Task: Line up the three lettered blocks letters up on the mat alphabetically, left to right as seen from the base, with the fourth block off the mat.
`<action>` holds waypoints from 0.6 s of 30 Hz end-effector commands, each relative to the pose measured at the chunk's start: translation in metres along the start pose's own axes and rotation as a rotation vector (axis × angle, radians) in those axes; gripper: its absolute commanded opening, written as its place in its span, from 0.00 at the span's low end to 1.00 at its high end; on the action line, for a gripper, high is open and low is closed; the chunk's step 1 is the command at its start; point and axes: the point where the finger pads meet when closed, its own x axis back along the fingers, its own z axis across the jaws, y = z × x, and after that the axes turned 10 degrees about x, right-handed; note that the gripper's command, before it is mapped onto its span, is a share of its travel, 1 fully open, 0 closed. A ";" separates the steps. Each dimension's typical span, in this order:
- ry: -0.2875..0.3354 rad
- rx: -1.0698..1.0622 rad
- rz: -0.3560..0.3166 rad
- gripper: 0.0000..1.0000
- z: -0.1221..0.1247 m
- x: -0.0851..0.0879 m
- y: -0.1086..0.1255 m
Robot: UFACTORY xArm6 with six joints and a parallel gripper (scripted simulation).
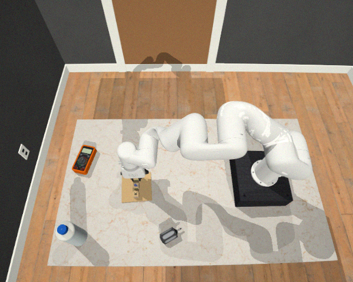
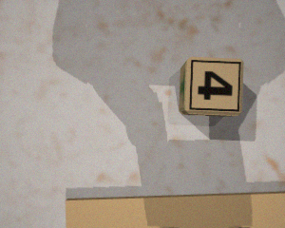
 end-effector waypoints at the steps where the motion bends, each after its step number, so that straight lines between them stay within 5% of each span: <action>1: -0.006 0.000 0.002 0.23 -0.002 0.002 -0.001; 18: -0.006 0.000 0.002 0.23 -0.002 -0.001 -0.001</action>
